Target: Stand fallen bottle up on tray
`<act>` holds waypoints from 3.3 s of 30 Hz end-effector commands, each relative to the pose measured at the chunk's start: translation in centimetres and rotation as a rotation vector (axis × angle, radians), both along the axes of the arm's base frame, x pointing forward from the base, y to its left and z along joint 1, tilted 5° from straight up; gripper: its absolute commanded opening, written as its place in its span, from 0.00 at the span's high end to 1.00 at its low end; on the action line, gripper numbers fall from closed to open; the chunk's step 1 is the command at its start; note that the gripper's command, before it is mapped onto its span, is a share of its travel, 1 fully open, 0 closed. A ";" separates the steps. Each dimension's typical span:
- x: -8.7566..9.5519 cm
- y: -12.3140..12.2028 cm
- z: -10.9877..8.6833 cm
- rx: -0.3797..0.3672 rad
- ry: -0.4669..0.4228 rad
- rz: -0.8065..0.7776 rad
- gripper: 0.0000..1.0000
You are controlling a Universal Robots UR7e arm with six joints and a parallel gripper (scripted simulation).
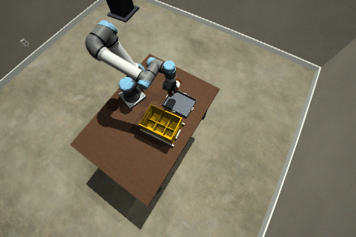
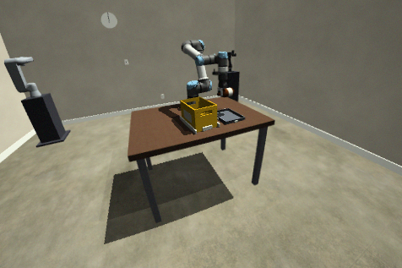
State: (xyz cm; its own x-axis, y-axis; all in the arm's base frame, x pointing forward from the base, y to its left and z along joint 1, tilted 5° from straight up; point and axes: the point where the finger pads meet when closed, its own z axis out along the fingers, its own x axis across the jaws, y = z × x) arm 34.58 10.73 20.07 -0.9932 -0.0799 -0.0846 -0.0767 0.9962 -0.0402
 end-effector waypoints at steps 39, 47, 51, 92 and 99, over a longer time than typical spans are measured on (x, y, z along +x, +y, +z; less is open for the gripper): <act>-0.1 0.0 0.0 -0.022 0.008 0.253 1.00; -0.1 0.0 0.0 -0.022 0.008 0.253 1.00; -0.1 0.0 0.0 -0.022 0.008 0.253 1.00; -0.1 -0.1 0.0 -0.044 0.017 0.513 1.00; -0.1 0.0 0.0 -0.045 0.017 0.515 1.00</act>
